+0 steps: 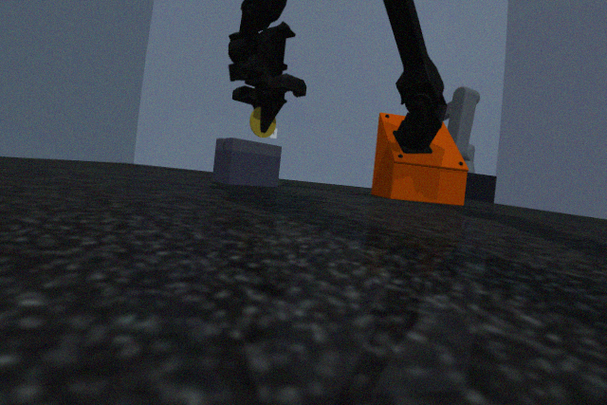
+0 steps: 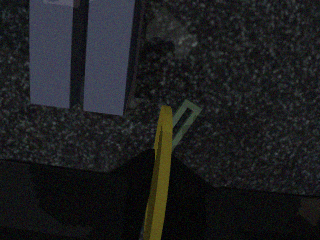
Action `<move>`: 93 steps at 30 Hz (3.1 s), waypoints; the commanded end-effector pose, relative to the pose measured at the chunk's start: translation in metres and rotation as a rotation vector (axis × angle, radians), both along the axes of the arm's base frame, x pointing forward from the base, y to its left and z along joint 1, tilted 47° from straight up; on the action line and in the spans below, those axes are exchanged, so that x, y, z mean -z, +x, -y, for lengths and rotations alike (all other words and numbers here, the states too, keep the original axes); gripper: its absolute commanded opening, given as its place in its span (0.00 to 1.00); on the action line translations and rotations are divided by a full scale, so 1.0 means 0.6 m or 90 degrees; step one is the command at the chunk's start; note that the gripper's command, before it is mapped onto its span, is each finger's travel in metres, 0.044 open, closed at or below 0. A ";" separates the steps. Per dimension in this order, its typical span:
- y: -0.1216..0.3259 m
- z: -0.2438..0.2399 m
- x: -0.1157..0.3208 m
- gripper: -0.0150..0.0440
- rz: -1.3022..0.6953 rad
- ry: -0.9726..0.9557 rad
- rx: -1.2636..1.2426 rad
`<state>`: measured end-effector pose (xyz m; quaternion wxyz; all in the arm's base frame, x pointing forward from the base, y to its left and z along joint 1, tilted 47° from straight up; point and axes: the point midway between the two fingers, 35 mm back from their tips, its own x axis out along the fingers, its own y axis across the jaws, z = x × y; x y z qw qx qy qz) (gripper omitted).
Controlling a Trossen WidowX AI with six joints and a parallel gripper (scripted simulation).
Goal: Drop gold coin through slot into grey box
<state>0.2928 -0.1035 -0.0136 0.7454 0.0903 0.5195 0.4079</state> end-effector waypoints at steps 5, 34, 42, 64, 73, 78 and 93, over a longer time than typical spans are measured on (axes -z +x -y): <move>0.012 -0.020 -0.026 0.25 -0.004 0.000 0.006; 0.039 -0.083 -0.090 0.25 0.003 0.006 0.000; 0.038 -0.080 -0.085 0.25 0.002 0.005 -0.002; 0.040 -0.087 -0.097 0.25 -0.001 0.005 0.000; 0.040 -0.086 -0.094 0.25 0.000 0.004 -0.001; 0.041 -0.091 -0.090 0.25 -0.001 0.004 0.000; 0.044 -0.103 -0.083 0.25 0.000 0.004 -0.001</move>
